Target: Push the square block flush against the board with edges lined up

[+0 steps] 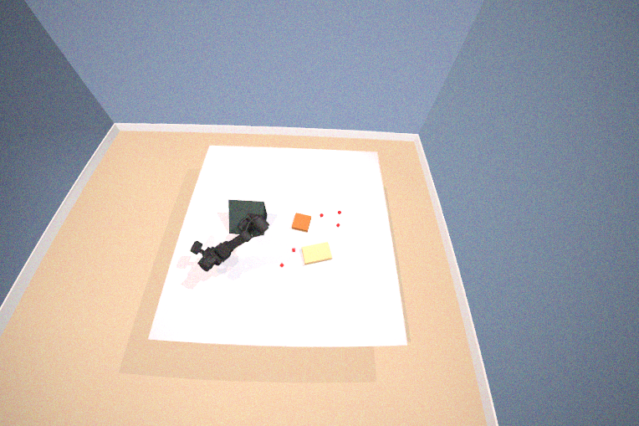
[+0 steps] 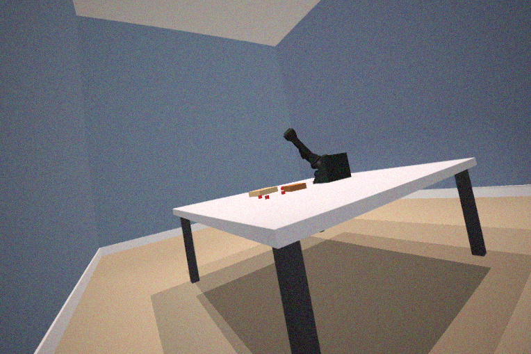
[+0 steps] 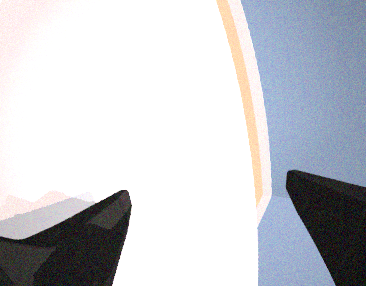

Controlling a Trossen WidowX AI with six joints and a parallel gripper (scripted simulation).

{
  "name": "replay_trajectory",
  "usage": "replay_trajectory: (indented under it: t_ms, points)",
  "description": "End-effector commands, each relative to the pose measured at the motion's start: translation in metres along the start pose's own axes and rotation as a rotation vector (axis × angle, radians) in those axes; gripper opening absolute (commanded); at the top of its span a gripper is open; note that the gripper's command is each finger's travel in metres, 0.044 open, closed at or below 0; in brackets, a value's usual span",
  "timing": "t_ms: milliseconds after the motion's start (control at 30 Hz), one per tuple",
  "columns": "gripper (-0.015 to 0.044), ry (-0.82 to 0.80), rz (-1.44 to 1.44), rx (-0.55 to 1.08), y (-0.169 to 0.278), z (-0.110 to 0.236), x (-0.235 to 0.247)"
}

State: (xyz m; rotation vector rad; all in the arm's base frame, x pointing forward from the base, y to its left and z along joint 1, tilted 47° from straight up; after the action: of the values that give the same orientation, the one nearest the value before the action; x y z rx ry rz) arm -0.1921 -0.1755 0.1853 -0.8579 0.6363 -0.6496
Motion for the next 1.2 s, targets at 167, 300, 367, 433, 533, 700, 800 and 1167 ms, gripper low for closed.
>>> replay_trajectory:
  t_ms: [167, 300, 367, 433, 533, 700, 800, 1167]
  points:
    - [0.0242, -0.016, 0.019, -0.006, -0.001, 0.001, 0.005]
    - [0.0137, -0.059, 0.073, -0.022, -0.003, 0.005, 0.017]
    - [0.0085, -0.084, 0.097, -0.035, -0.005, 0.007, 0.024]
    - [0.0032, -0.111, 0.111, -0.055, -0.010, 0.010, 0.031]
    - [0.0000, -0.151, 0.133, -0.086, -0.016, 0.016, 0.043]
    - [0.0000, -0.220, 0.167, -0.136, -0.027, 0.026, 0.061]
    - [0.0000, -0.261, 0.187, -0.166, -0.033, 0.033, 0.072]
    - [0.0000, -0.392, 0.273, -0.263, -0.048, 0.060, 0.108]
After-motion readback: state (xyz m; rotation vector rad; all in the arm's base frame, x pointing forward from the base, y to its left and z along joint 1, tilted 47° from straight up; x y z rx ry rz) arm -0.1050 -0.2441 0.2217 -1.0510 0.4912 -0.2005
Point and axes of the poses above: the point midway between the two fingers, 35 mm back from their tips, its own z axis back along the fingers, its own x axis across the jaws, y = z × x, the point moved 3 cm from there along z, back along the fingers, and after that the axes turned 14 degrees about -z, right-handed, at the moved point
